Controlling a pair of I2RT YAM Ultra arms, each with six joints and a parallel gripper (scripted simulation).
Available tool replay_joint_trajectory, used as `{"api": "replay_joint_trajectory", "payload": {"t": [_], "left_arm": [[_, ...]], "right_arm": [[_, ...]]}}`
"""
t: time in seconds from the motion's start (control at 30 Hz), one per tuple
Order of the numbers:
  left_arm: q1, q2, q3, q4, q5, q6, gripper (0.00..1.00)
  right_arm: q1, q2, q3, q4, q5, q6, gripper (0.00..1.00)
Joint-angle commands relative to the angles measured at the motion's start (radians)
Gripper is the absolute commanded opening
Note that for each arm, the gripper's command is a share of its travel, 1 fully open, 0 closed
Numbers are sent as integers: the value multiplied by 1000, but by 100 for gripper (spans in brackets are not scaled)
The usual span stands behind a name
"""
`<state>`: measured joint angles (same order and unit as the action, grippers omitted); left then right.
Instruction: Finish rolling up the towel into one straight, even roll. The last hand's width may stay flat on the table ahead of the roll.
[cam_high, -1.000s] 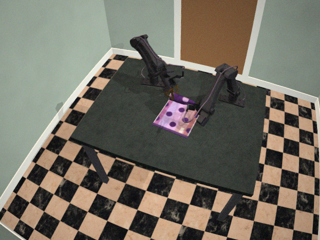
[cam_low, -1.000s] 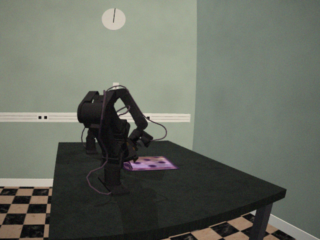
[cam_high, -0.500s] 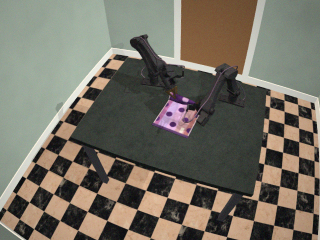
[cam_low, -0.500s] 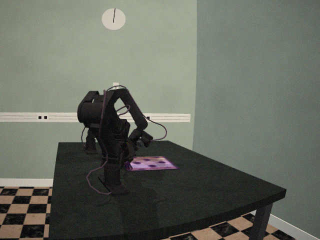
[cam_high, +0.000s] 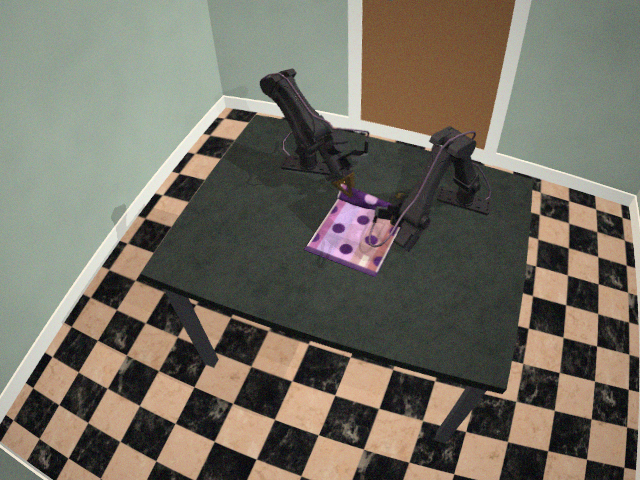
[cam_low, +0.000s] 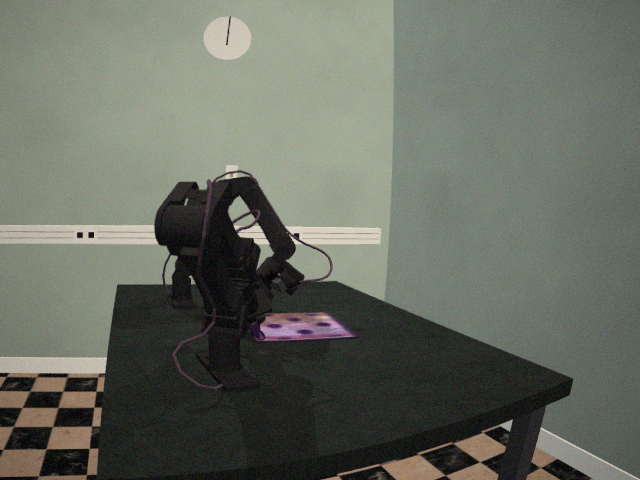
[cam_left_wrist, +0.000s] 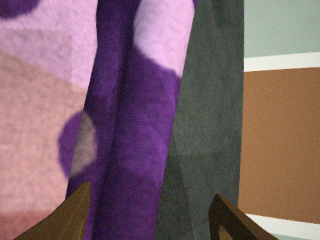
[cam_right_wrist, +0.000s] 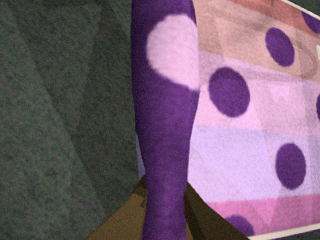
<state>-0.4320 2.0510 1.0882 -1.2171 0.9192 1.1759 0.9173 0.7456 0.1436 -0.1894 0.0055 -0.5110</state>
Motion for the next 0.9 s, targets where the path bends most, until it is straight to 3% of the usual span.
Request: {"api": "replay_joint_trajectory", "payload": {"t": [0.0, 0.1, 0.4, 0.7, 0.87], "left_arm": [[12, -7, 32, 49, -67, 9, 71], [13, -10, 37, 40, -66, 9, 85], [67, -11, 93, -60, -97, 70, 85], [167, 20, 240, -257, -151, 190, 85], [168, 4, 236, -251, -157, 195, 86]], "right_arm": [[9, 15, -12, 15, 6, 8, 17], [9, 15, -12, 15, 6, 8, 17], [-39, 36, 9, -5, -58, 7, 17], [-201, 133, 83, -71, -274, -6, 17], [-309, 227, 142, -125, -420, -27, 17]]}}
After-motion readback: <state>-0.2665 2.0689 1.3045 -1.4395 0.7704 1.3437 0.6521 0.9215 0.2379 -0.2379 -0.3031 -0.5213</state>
